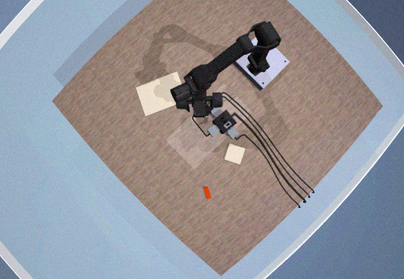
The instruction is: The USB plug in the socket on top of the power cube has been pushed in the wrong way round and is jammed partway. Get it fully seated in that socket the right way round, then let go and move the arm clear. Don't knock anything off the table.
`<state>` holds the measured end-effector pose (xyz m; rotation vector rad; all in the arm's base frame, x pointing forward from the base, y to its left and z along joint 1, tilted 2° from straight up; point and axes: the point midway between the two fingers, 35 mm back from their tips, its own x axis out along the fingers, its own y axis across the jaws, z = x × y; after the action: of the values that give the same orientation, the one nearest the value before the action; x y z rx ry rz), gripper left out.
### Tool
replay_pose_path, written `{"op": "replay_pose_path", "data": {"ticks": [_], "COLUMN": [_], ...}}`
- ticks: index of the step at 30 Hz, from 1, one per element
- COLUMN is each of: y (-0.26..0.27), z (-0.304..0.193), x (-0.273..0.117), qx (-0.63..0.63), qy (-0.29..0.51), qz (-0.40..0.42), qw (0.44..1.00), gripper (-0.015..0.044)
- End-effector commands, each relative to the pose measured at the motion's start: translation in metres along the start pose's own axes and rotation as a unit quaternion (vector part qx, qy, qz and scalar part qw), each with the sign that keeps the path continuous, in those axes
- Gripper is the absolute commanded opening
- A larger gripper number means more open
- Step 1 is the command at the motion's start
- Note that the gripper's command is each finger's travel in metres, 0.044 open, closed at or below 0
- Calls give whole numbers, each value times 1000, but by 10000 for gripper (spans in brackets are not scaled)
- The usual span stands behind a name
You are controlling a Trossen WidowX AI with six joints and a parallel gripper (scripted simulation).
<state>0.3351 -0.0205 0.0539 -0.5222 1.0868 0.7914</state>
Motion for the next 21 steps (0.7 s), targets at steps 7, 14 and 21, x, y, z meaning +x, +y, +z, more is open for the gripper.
{"op": "replay_pose_path", "data": {"ticks": [7,14,21], "y": [84,122,122], "z": [80,100,99], "x": [-17,-28,-27], "qx": [-209,-290,-290], "qy": [140,189,189], "qz": [50,65,65], "qw": [967,936,936], "gripper": [440,440,440]}}
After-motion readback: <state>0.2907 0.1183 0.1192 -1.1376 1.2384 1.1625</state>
